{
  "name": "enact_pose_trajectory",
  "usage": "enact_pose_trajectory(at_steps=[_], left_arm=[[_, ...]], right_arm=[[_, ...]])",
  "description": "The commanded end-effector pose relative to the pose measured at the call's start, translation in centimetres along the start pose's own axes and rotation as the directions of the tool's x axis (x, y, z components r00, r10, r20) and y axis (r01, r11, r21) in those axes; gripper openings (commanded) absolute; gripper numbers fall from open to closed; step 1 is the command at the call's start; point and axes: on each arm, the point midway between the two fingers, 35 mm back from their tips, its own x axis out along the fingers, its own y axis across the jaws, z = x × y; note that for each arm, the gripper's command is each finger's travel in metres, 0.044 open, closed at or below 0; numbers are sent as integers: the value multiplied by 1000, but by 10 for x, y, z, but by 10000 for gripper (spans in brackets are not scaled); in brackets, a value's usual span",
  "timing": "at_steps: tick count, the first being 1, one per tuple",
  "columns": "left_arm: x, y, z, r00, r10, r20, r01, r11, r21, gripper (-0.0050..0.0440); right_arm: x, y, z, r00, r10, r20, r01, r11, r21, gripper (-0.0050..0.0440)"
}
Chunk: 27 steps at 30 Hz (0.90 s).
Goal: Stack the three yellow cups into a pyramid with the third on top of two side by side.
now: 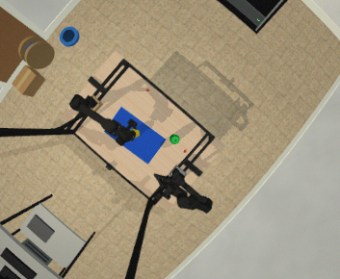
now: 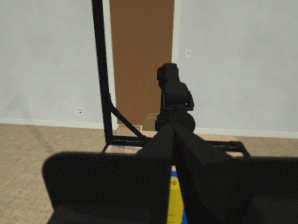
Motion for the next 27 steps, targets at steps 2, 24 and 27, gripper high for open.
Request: enact_pose_trajectory(at_steps=[2, 24, 27], left_arm=[[10, 0, -5, 1000, 1, -6, -1, 1000, -3, 440], [15, 0, -7, 1000, 1, -6, -1, 1000, -3, 273], [15, 0, -7, 1000, 1, -6, -1, 1000, -3, 253]], right_arm=[[0, 0, 0, 1000, 0, 0, 0, 1000, 5, 0], [0, 0, 0, 1000, 0, 0, 0, 1000, 5, 0], [0, 0, 0, 1000, 0, 0, 0, 1000, 5, 0]])
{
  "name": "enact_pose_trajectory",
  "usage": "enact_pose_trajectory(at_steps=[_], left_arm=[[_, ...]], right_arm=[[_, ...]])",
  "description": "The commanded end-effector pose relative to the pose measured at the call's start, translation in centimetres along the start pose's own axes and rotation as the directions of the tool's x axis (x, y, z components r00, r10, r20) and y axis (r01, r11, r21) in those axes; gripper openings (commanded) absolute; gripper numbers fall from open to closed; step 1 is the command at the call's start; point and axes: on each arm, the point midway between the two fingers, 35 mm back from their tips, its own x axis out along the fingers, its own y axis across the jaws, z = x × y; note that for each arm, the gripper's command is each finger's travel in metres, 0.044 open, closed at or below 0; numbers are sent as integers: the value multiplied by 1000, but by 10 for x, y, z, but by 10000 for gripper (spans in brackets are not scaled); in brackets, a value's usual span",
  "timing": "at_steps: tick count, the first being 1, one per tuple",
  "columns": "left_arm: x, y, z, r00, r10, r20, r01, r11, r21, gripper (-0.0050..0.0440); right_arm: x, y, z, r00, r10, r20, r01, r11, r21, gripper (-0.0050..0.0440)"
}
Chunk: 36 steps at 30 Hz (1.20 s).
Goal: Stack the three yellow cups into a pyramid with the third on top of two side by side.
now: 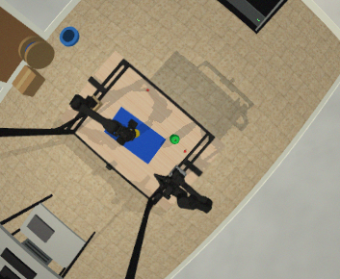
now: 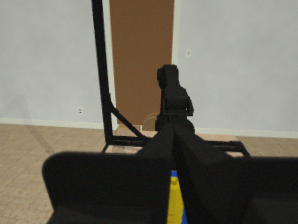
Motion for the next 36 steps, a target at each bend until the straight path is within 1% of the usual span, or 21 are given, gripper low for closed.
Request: enact_pose_trajectory(at_steps=[1, 8, 14, 19, 22, 23, 36], left_arm=[[1, -1, 0, 1000, 0, -1, 0, 1000, -2, 247], [1, -1, 0, 1000, 0, -1, 0, 1000, -2, 200], [1, -1, 0, 1000, 0, -1, 0, 1000, -2, 200], [-6, -1, 2, 1000, 0, -1, 0, 1000, -2, 80], [-6, -1, 2, 1000, 0, -1, 0, 1000, -2, 8], [-6, -1, 2, 1000, 0, -1, 0, 1000, -2, 0], [-6, -1, 2, 1000, 0, -1, 0, 1000, -2, 0]], right_arm=[[0, 0, 0, 1000, 0, 0, 0, 1000, 5, 0], [0, 0, 0, 1000, 0, 0, 0, 1000, 5, 0], [0, 0, 0, 1000, 0, 0, 0, 1000, 5, 0], [0, 0, 0, 1000, 0, 0, 0, 1000, 5, 0], [0, 0, 0, 1000, 0, 0, 0, 1000, 5, 0], [0, 0, 0, 1000, 0, 0, 0, 1000, 5, 0], [0, 0, 0, 1000, 0, 0, 0, 1000, 5, 0]])
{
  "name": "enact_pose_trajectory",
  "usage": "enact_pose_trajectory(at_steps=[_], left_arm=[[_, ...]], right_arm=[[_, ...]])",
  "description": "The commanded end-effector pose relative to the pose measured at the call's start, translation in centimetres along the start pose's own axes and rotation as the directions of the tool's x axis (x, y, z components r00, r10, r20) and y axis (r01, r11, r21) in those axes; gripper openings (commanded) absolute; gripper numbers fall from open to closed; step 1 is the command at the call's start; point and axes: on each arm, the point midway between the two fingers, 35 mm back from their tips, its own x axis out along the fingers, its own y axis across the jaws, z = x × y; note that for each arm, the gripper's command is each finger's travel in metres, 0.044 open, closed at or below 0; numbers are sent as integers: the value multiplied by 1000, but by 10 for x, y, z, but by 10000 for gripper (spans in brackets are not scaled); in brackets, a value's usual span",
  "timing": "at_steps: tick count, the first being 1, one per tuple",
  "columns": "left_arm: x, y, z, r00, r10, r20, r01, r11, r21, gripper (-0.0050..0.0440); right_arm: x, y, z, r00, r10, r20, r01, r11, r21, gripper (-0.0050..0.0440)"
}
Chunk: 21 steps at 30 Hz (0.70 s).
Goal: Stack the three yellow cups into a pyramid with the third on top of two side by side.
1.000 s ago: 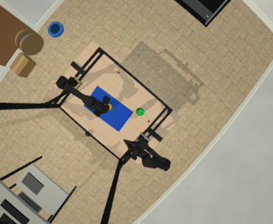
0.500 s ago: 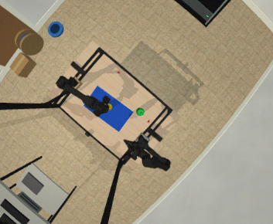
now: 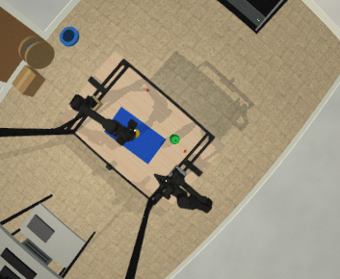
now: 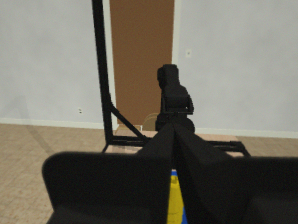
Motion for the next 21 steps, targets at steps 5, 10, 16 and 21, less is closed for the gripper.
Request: enact_pose_trajectory(at_steps=[5, 10, 16, 21], left_arm=[[-5, 0, 3, 1000, 0, 5, 0, 1000, -3, 0], [-23, 0, 8, 1000, 0, 5, 0, 1000, -3, 0], [-38, 0, 12, 1000, 0, 5, 0, 1000, -3, 0], [-41, 0, 12, 1000, 0, 5, 0, 1000, -3, 0]], right_arm=[[0, 0, 0, 1000, -1, 0, 1, 1000, 5, 0], [0, 0, 0, 1000, -1, 0, 1, 1000, 5, 0], [0, 0, 0, 1000, -1, 0, 1, 1000, 5, 0], [0, 0, 0, 1000, -1, 0, 1, 1000, 5, 0]])
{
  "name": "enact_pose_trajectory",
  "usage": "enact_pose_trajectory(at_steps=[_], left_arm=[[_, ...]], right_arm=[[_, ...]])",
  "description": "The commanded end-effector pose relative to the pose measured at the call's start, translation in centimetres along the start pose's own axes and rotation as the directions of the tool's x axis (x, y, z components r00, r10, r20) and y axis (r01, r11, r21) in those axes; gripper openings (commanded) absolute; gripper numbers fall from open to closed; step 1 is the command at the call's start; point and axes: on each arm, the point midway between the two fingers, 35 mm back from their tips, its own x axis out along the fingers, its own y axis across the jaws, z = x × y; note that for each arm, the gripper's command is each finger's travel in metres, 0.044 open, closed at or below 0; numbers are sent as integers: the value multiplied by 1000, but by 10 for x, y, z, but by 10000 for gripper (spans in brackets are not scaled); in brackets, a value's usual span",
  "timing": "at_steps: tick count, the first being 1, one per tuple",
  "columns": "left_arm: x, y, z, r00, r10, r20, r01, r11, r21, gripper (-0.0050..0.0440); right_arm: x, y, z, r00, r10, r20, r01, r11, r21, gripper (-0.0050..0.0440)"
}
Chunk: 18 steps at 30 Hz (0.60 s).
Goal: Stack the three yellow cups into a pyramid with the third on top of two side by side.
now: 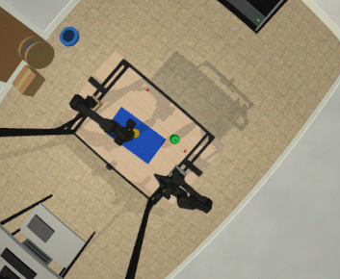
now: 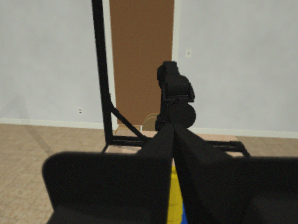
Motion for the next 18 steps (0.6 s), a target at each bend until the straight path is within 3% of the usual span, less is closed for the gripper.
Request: enact_pose_trajectory(at_steps=[1, 8, 13, 18], left_arm=[[-9, 1, 4, 1000, 1, 17, -1, 1000, -4, 0], [-15, 0, 6, 1000, 0, 19, 0, 1000, -4, 0], [-48, 1, 16, 1000, 1, 18, -1, 1000, -4, 0], [-52, 1, 12, 1000, 1, 17, -1, 1000, -4, 0]], right_arm=[[0, 0, 0, 1000, 0, 0, 0, 1000, 5, 0], [0, 0, 0, 1000, 0, 0, 0, 1000, 5, 0], [0, 0, 0, 1000, 0, 0, 0, 1000, 5, 0], [0, 0, 0, 1000, 0, 0, 0, 1000, 5, 0]])
